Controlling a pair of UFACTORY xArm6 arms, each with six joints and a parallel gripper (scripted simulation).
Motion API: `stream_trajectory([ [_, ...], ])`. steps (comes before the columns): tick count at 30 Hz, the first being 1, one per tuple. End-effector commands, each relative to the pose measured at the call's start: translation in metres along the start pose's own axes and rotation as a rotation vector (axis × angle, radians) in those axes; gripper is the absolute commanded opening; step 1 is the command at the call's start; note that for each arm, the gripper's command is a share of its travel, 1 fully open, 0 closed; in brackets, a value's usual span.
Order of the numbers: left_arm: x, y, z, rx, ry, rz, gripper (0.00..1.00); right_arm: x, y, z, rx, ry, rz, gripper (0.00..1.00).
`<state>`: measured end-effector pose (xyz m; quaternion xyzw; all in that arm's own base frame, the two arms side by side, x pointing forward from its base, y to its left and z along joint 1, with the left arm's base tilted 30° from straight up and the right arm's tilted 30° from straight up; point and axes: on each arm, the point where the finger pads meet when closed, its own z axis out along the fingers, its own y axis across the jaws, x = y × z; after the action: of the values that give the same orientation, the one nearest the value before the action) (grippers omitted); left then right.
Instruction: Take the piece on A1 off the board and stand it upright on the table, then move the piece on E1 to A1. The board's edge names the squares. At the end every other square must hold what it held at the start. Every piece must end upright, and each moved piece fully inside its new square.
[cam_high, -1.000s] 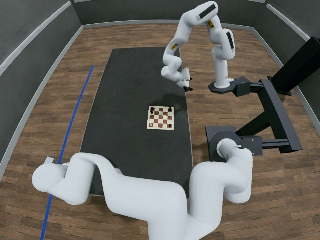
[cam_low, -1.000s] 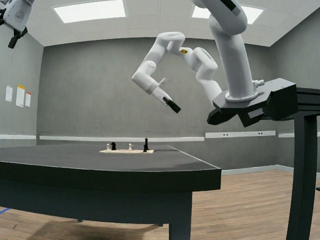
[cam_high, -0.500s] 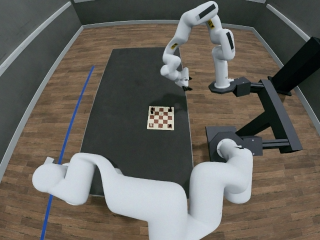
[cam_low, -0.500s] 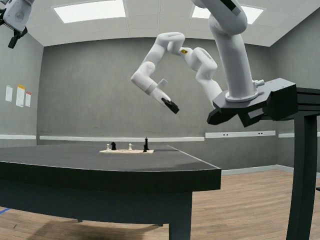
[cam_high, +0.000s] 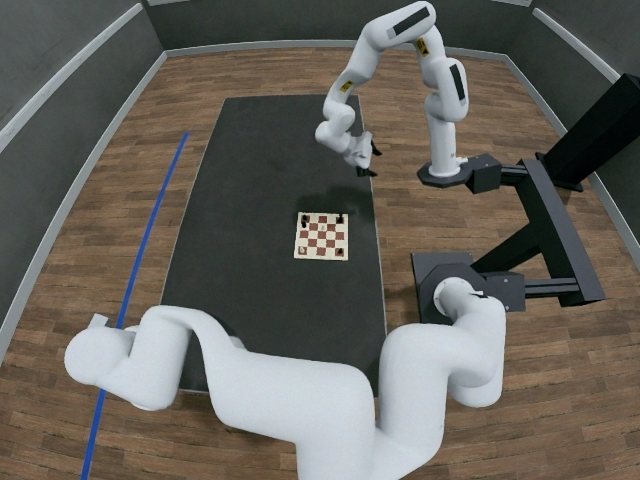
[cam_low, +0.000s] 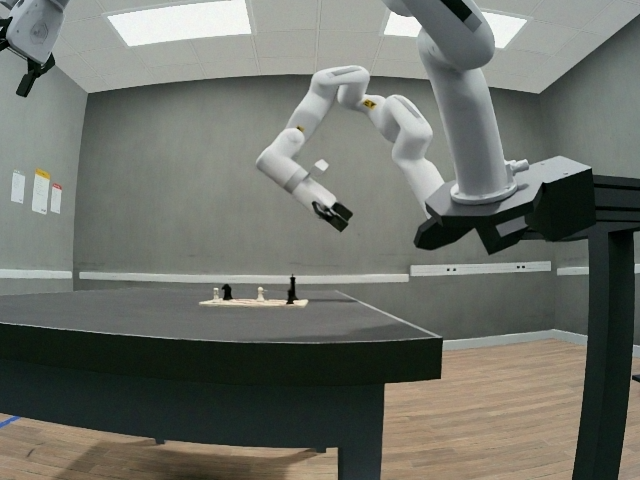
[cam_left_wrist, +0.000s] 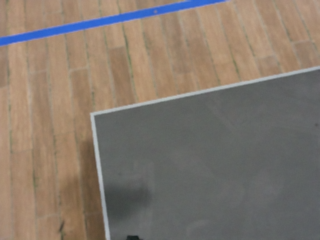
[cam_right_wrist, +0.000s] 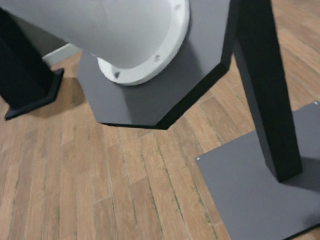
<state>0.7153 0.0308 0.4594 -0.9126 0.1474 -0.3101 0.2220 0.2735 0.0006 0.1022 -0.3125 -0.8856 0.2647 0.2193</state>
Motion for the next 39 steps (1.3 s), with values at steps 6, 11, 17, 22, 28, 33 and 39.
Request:
stream_trajectory([
  [6,0.002,-0.001,-0.002,0.001,0.005,-0.001,1.00,-0.026,-0.023,-0.009,-0.094,0.051,0.267,1.00],
  [11,0.002,-0.001,-0.002,0.001,0.005,-0.001,1.00,-0.045,-0.044,-0.012,-0.154,0.094,0.464,1.00],
  [17,0.002,-0.001,-0.002,0.001,0.005,-0.001,1.00,-0.060,-0.064,-0.014,-0.202,0.136,0.641,1.00],
  [22,0.002,-0.001,-0.002,0.001,0.005,-0.001,1.00,-0.080,-0.094,-0.016,-0.262,0.197,0.885,1.00],
  [28,0.002,-0.001,-0.002,0.001,0.005,-0.001,1.00,-0.101,-0.139,-0.014,-0.328,0.282,1.205,1.00],
  [33,0.002,-0.001,-0.002,0.001,0.005,-0.001,1.00,-0.110,-0.164,-0.012,-0.358,0.329,1.373,1.00],
  [39,0.002,-0.001,-0.002,0.001,0.005,-0.001,1.00,-0.122,-0.218,-0.004,-0.409,0.429,1.715,1.00],
])
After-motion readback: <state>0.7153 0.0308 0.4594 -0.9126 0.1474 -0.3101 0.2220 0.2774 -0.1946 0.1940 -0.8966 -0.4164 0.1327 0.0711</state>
